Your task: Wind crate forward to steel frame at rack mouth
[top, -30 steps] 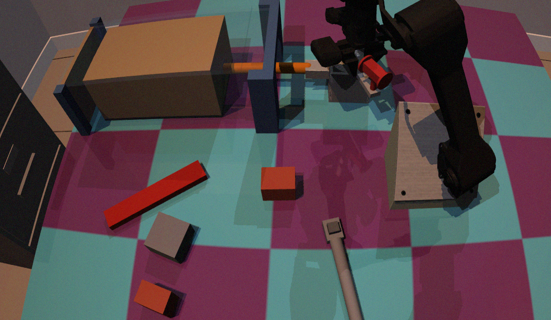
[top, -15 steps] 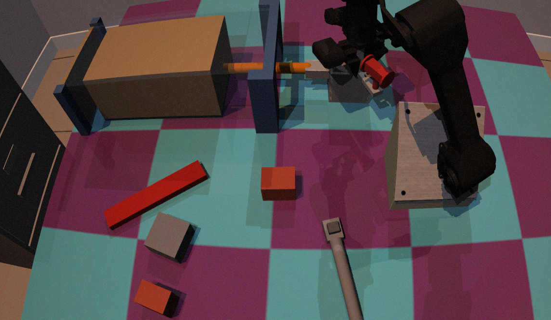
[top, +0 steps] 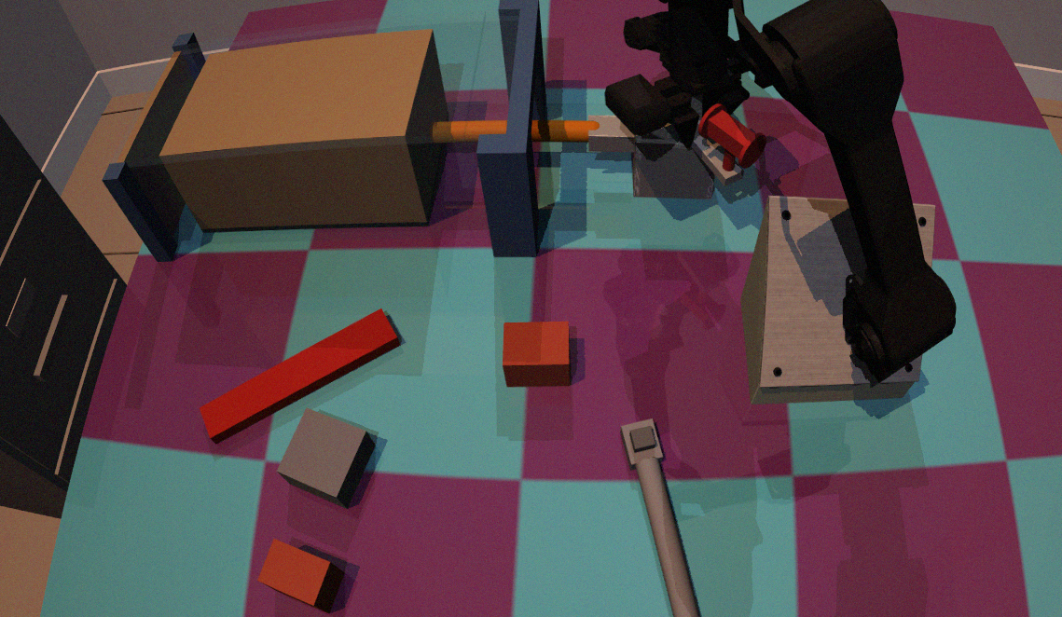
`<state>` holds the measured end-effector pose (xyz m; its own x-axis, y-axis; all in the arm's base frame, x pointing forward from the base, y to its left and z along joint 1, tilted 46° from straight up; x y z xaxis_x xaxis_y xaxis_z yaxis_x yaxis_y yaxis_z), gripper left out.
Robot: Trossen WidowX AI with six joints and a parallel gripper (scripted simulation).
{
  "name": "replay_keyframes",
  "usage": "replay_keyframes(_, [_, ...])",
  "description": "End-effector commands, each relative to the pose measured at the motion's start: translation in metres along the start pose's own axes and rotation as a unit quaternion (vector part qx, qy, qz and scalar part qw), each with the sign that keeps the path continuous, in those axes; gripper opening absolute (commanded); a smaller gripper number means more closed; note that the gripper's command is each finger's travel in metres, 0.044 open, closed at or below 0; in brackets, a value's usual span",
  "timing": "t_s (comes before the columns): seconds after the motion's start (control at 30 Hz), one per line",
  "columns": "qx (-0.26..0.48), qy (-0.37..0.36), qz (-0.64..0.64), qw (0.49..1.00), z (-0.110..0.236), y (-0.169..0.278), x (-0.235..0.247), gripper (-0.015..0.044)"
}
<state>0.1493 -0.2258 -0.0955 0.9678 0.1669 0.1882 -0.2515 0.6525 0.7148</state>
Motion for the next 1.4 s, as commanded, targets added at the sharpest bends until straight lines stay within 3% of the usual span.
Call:
replay_keyframes(0.0, [0.0,0.006,0.006,1.0,-0.0041,-0.0008,-0.001,0.0])
replay_keyframes(0.93, [0.004,0.001,-0.07,0.998,-0.0044,-0.0001,0.0041,0.0])
replay_keyframes(1.37, [0.003,0.002,-0.049,0.999,-0.0047,0.0,0.0023,0.0])
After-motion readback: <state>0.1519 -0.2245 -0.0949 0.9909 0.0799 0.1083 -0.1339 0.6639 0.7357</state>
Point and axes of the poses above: the point midway between the two fingers, 35 mm back from their tips, its own z axis back along the fingers, its own x axis across the jaws, y = z × x, the point moved 6 cm from there along z, back along the fingers, and after that the axes turned 12 degrees about -z, right-handed, at the moved point
